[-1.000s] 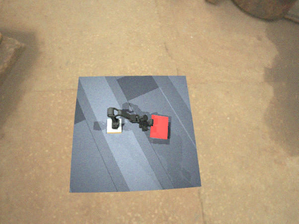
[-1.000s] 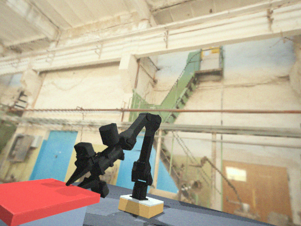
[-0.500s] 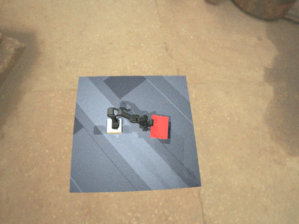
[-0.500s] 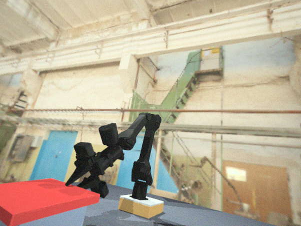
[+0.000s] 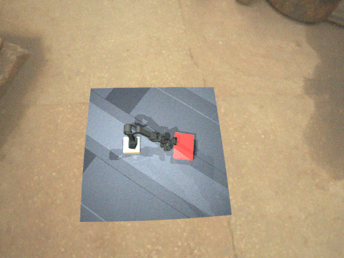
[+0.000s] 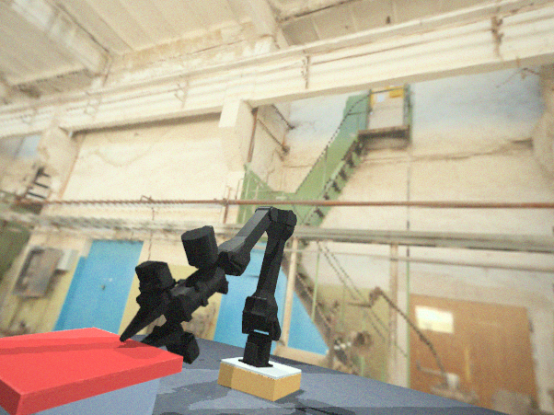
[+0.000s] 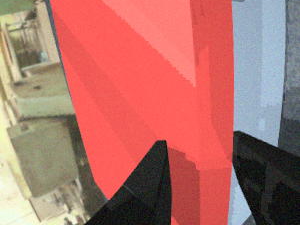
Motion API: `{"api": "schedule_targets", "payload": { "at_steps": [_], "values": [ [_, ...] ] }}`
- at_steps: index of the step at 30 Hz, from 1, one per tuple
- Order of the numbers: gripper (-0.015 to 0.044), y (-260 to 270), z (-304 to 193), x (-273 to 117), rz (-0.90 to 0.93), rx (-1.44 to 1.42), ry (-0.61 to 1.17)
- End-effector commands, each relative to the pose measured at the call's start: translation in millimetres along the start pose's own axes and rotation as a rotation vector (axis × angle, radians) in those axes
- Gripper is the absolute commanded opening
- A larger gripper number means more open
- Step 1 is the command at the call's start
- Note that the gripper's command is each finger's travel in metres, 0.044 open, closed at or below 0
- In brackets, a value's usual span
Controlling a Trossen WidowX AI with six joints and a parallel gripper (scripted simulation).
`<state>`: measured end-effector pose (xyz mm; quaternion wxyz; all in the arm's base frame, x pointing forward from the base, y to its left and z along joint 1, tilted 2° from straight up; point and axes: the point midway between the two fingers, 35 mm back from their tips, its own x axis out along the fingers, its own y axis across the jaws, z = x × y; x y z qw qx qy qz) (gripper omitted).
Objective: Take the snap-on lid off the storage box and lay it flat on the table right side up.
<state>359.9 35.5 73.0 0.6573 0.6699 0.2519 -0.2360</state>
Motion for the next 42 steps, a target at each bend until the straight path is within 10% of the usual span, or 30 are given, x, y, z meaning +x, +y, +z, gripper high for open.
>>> {"api": "schedule_targets", "payload": {
  "at_steps": [1,42],
  "values": [
    [0.0,0,0,0,0.001,-0.001,0.001],
    [0.0,20,0,-11,0.0,-0.005,0.004]
  ]
}}
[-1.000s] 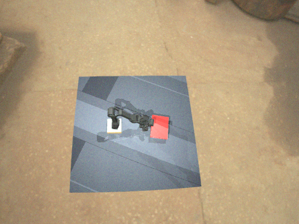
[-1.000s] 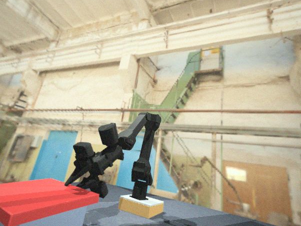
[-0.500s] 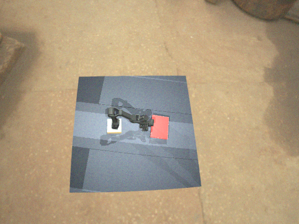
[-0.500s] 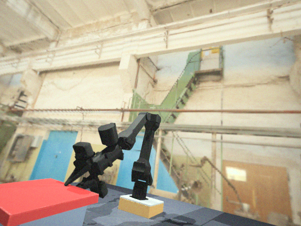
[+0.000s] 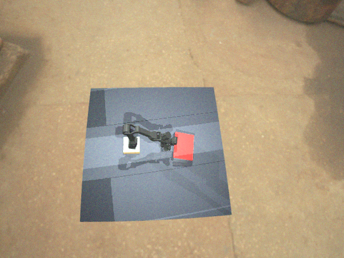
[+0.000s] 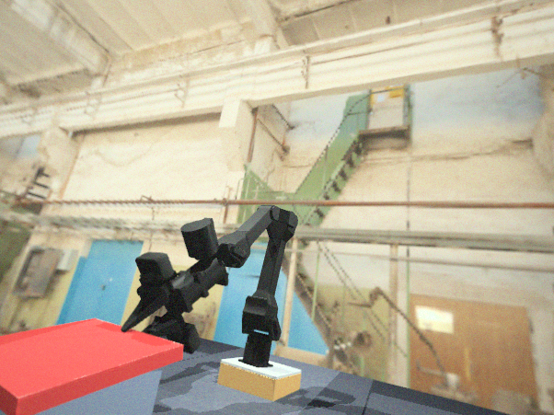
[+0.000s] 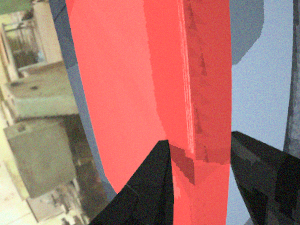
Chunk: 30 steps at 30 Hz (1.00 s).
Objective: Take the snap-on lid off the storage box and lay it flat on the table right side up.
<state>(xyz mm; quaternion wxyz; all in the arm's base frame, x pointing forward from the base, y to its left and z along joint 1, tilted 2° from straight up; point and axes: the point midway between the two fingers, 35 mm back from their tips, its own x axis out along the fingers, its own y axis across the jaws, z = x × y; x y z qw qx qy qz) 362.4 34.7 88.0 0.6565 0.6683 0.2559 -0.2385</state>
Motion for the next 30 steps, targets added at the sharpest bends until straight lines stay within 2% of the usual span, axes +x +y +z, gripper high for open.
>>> {"api": "schedule_targets", "payload": {
  "at_steps": [1,30],
  "values": [
    [0.0,8,0,-4,0.01,-0.003,0.002],
    [0.0,48,-1,-16,0.012,-0.003,0.002]
  ]
}}
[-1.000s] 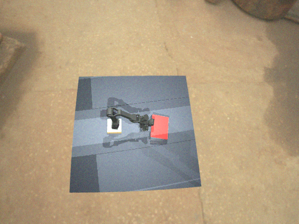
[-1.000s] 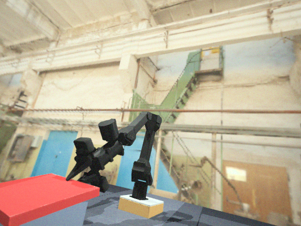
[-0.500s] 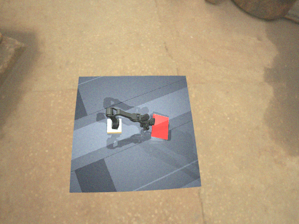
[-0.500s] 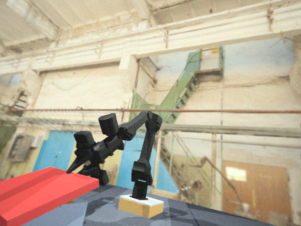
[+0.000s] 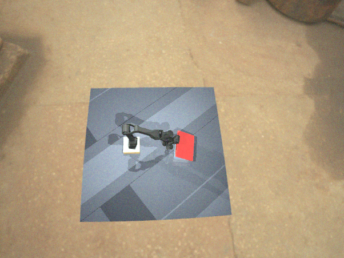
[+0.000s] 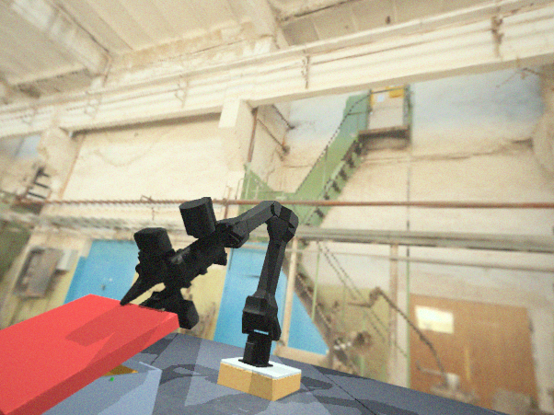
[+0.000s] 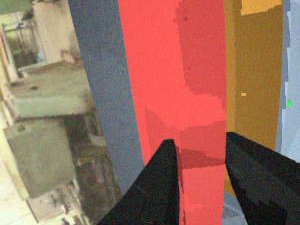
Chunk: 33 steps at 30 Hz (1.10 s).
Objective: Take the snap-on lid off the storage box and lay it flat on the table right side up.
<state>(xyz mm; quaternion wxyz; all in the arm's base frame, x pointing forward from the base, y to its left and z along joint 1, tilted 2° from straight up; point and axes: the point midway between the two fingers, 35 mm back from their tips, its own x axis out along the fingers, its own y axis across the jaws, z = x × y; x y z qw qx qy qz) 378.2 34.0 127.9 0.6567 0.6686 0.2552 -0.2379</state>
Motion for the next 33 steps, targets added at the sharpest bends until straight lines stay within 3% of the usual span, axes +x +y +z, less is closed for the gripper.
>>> {"api": "schedule_targets", "payload": {
  "at_steps": [1,33],
  "values": [
    [0.0,9,0,-2,0.01,-0.004,0.002],
    [0.0,56,-1,-12,0.012,-0.004,0.002]
  ]
}}
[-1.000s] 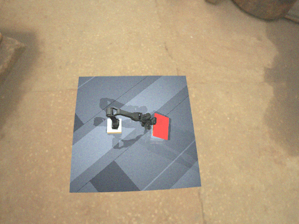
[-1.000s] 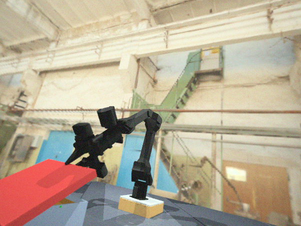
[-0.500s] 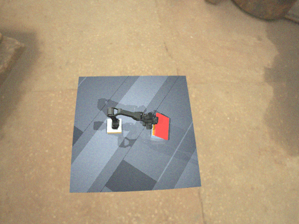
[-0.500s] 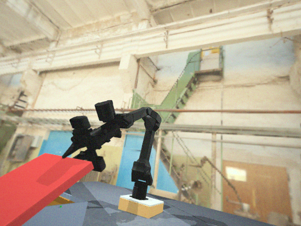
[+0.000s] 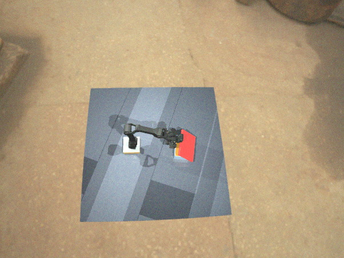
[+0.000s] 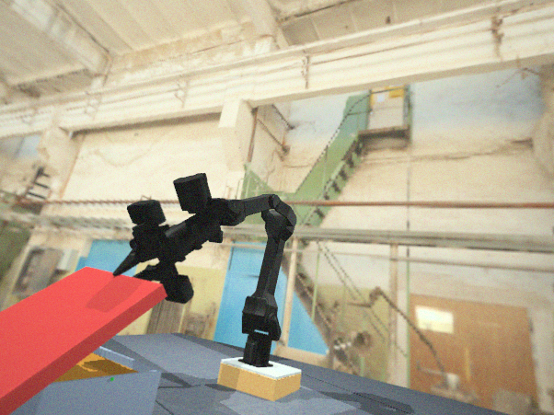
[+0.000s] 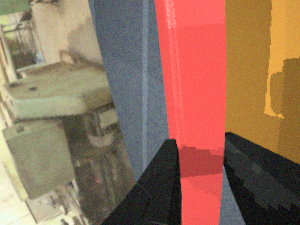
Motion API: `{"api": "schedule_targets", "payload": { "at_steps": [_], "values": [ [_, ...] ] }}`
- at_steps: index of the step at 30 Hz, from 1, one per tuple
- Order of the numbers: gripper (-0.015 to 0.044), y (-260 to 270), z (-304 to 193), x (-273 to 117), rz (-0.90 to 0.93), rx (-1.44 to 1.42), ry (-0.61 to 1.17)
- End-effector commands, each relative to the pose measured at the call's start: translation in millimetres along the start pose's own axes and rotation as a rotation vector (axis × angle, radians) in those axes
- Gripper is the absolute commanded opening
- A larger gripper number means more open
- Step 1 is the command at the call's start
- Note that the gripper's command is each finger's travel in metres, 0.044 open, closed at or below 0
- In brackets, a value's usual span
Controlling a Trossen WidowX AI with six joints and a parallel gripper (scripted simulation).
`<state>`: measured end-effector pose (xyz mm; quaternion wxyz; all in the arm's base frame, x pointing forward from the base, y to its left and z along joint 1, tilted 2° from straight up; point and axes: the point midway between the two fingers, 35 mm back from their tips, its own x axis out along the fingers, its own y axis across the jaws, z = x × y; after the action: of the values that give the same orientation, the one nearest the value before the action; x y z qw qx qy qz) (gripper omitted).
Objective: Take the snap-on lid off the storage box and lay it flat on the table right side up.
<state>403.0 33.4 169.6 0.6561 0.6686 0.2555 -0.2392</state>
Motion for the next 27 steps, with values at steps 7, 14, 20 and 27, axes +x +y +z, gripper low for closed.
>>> {"api": "schedule_targets", "payload": {
  "at_steps": [7,14,20,27],
  "values": [
    [0.0,15,-1,-9,0.015,-0.005,0.003],
    [0.0,22,-1,-15,0.015,-0.005,0.003],
    [0.0,28,-1,-20,0.015,-0.005,0.003],
    [0.0,35,-1,-26,0.015,-0.005,0.003]
  ]
}}
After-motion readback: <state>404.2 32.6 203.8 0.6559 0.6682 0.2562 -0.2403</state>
